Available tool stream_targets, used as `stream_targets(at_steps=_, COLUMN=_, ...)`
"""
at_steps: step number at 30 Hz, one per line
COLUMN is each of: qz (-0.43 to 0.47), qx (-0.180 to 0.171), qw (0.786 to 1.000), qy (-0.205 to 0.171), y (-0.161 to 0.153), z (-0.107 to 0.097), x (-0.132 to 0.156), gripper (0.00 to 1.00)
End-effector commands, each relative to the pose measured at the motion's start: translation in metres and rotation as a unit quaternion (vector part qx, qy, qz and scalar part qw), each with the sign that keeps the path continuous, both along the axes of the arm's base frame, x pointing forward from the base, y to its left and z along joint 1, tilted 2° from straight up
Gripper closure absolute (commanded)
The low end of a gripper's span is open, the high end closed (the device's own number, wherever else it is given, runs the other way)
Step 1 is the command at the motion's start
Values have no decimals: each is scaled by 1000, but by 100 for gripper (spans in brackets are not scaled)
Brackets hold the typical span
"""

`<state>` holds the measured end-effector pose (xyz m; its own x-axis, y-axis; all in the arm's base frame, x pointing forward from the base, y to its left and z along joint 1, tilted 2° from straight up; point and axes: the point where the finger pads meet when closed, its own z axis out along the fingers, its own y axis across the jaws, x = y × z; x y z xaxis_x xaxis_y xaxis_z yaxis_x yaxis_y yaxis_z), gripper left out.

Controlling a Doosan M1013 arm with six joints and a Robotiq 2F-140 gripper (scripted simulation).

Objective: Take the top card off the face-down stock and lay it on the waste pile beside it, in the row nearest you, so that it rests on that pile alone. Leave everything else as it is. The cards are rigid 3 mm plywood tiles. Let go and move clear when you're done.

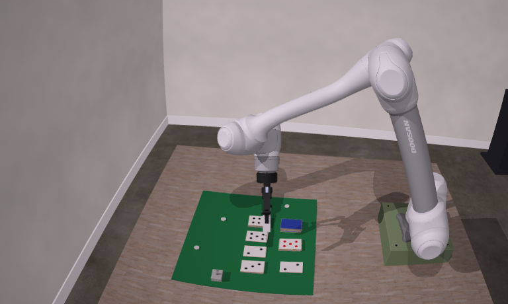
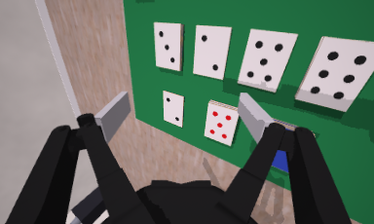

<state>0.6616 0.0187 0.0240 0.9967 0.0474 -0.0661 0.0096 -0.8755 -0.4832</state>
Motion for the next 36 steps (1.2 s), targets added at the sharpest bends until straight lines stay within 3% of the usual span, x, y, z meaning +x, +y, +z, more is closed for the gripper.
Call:
stream_targets(at_steps=1, qz=-21, qx=-114, qw=993, qy=-8, y=-59, z=-5, x=-43, gripper=0)
stream_targets(at_steps=2, qz=-21, qx=-114, qw=993, qy=-8, y=-60, z=-5, x=-45, gripper=0)
stream_targets(at_steps=3, qz=-27, qx=-152, qw=988, qy=-10, y=-81, z=-7, x=-59, gripper=0)
stream_targets(at_steps=5, qz=-27, qx=-152, qw=988, qy=-10, y=-81, z=-7, x=-59, gripper=0)
stream_targets(at_steps=6, qz=-32, qx=-184, qw=982, qy=-13, y=-97, z=-9, x=-70, gripper=0)
stream_targets(at_steps=9, qz=-32, qx=-184, qw=982, qy=-13, y=-97, z=-9, x=-70, gripper=0)
stream_targets(at_steps=12, qz=-41, qx=-241, qw=970, qy=-17, y=-128, z=-12, x=-92, gripper=0)
stream_targets(at_steps=15, qz=-43, qx=-254, qw=966, qy=-19, y=-135, z=-12, x=-97, gripper=0)
stream_targets(at_steps=36, qz=-43, qx=-256, qw=965, qy=-19, y=-136, z=-12, x=-97, gripper=0)
